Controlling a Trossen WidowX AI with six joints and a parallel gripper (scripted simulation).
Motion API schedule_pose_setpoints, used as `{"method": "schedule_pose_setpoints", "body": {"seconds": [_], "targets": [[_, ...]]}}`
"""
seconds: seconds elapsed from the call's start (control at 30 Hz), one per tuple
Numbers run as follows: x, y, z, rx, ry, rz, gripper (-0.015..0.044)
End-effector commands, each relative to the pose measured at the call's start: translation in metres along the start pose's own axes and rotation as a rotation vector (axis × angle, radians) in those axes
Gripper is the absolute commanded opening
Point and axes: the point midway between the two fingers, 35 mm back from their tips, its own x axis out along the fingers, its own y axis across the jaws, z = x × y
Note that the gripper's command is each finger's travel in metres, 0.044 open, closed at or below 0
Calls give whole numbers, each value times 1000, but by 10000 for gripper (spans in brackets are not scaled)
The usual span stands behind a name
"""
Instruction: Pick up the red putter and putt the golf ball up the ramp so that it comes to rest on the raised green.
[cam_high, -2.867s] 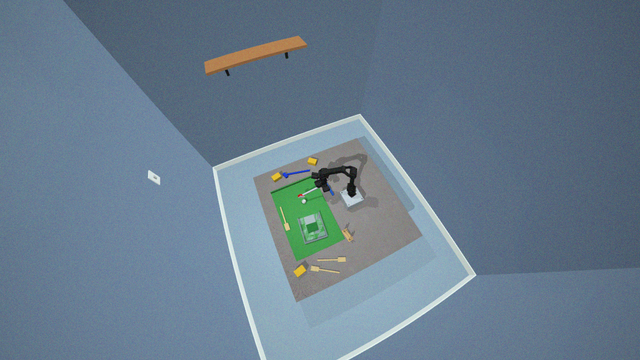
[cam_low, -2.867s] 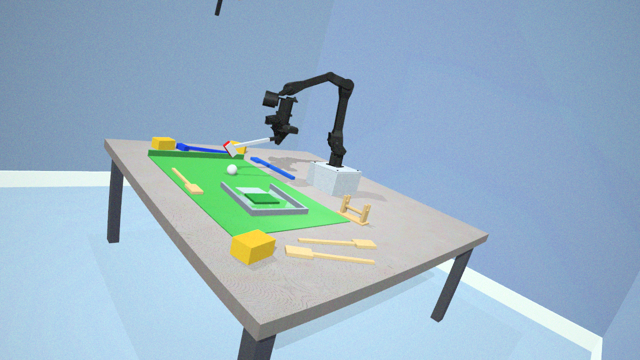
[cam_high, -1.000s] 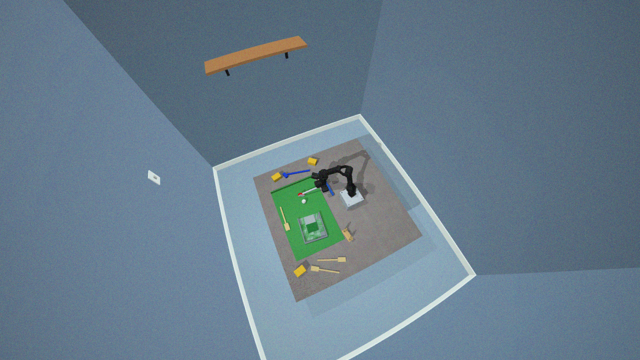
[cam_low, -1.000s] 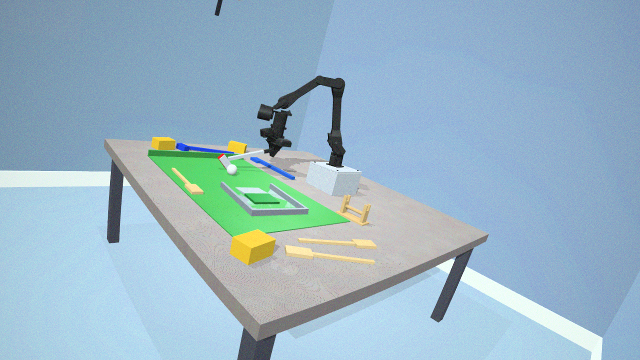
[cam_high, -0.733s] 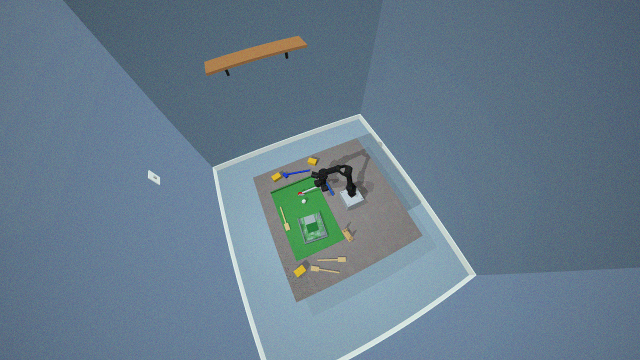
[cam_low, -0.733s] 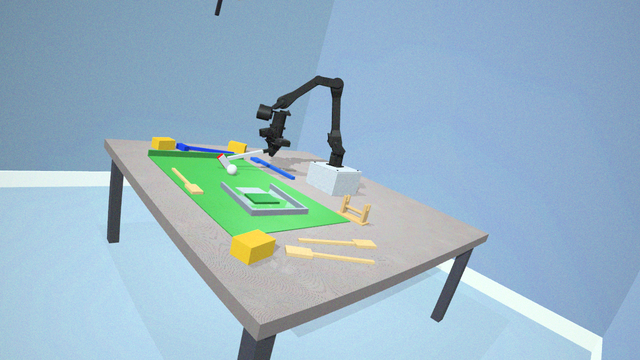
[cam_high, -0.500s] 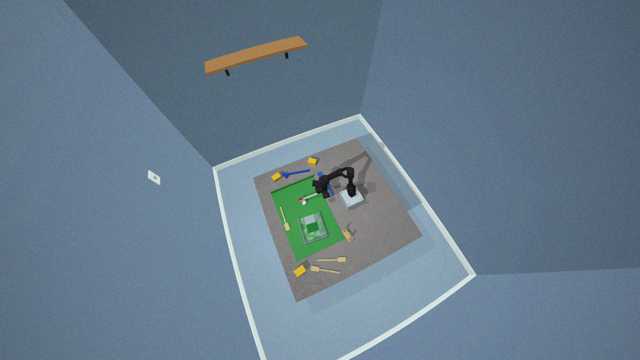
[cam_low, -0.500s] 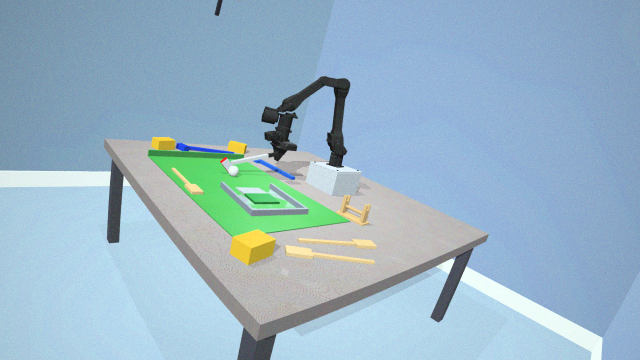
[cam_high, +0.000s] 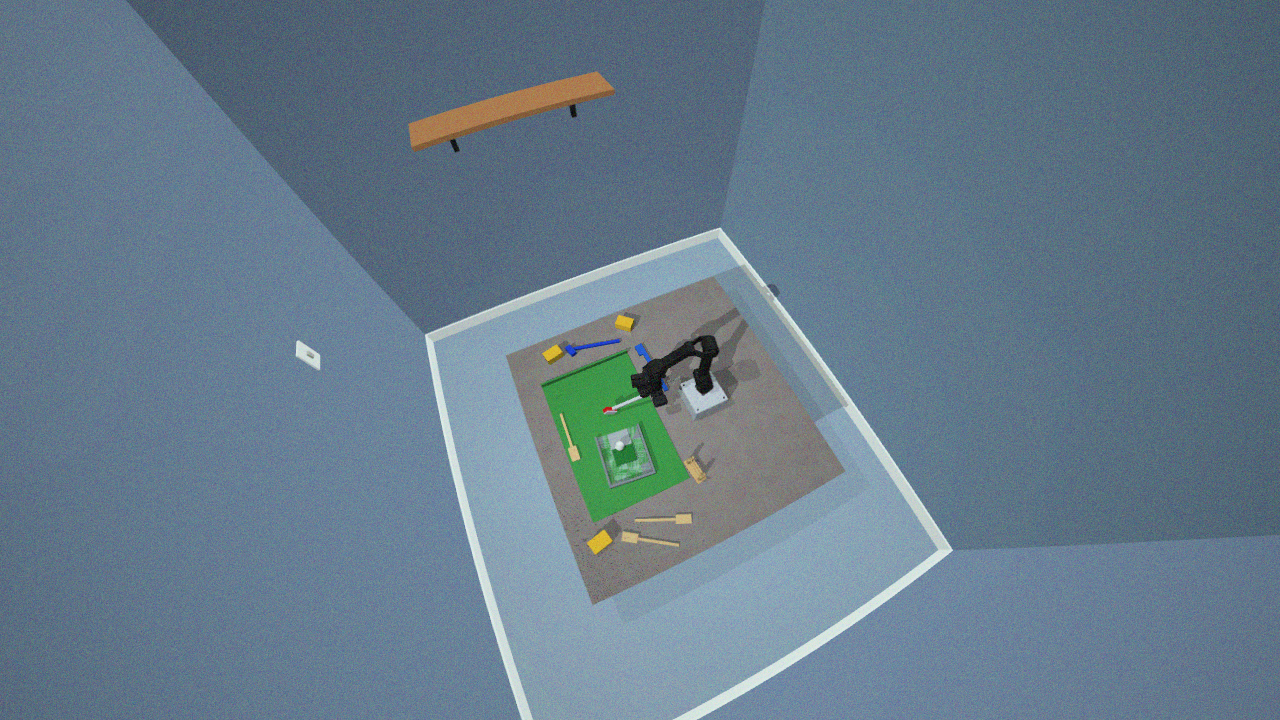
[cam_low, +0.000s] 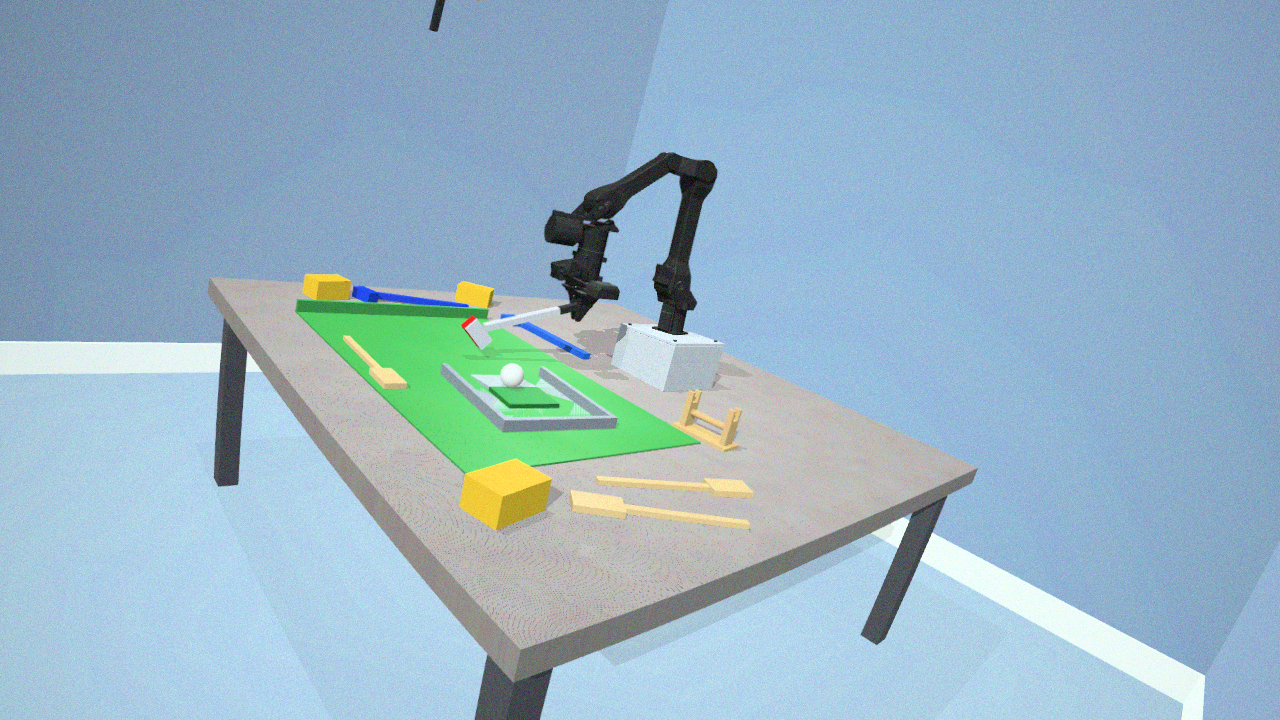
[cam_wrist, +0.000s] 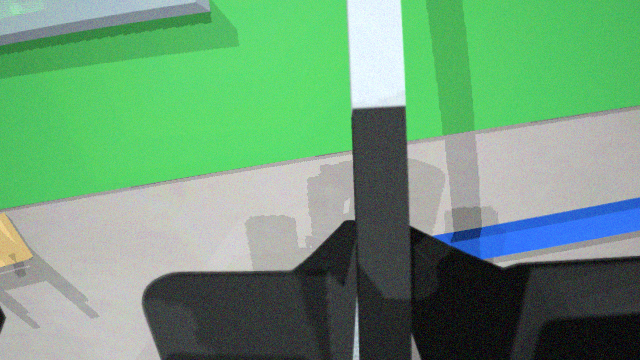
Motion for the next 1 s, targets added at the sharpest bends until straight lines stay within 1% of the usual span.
{"method": "schedule_pose_setpoints", "body": {"seconds": [0.0,0.1,0.17,0.97], "targets": [[-26,-1,3,5,-23,-6,0],[-36,-1,2,5,-23,-5,0],[-28,0,2,0,-18,-2,0],[-28,0,2,0,-18,-2,0]]}}
